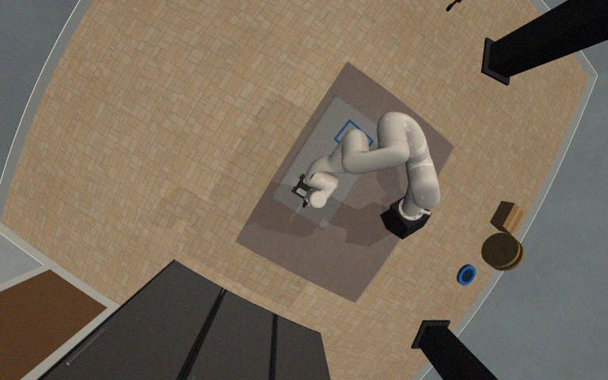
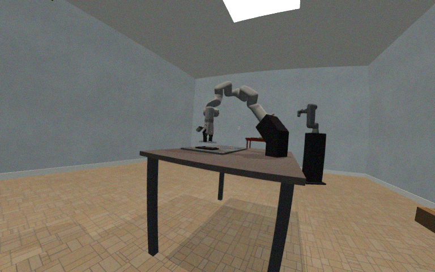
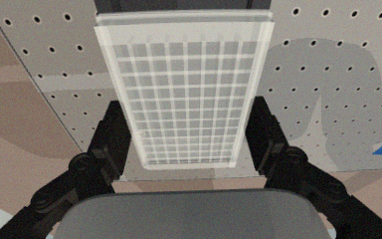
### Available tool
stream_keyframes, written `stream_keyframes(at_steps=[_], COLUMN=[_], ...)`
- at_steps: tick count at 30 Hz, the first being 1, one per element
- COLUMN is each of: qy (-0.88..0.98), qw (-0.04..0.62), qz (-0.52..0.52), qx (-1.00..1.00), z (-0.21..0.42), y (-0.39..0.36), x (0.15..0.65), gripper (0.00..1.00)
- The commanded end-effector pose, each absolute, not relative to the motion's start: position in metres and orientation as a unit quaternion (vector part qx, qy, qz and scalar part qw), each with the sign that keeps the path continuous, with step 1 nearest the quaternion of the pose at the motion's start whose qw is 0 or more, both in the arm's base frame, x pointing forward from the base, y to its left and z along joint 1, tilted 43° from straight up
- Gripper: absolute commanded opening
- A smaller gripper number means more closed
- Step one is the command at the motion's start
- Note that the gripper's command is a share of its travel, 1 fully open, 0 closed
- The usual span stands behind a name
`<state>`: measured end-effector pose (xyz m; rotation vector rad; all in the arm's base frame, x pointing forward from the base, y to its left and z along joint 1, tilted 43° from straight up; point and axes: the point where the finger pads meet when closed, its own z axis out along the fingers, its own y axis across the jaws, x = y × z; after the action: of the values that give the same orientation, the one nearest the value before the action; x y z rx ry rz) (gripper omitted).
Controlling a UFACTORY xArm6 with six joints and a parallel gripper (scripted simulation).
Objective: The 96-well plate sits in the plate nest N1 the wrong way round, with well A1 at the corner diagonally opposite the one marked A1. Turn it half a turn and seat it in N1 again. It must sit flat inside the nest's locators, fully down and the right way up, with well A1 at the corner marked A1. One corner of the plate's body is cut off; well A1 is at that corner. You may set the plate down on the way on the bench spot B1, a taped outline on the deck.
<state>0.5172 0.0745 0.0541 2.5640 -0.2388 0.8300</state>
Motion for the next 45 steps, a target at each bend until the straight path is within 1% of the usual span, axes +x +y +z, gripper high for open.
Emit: stream_keyframes(at_steps=[1,13,45], qy=[-0.086,-0.086,-0.086], qw=[0.215,0.215,0.215], qz=[0.301,0.301,0.301], qx=[0.925,0.925,0.925], z=[0.05,0.036,0.034], y=[0.072,0.064,0.063], x=[0.522,0.532,0.533], gripper=[0.0,0.0,0.0])
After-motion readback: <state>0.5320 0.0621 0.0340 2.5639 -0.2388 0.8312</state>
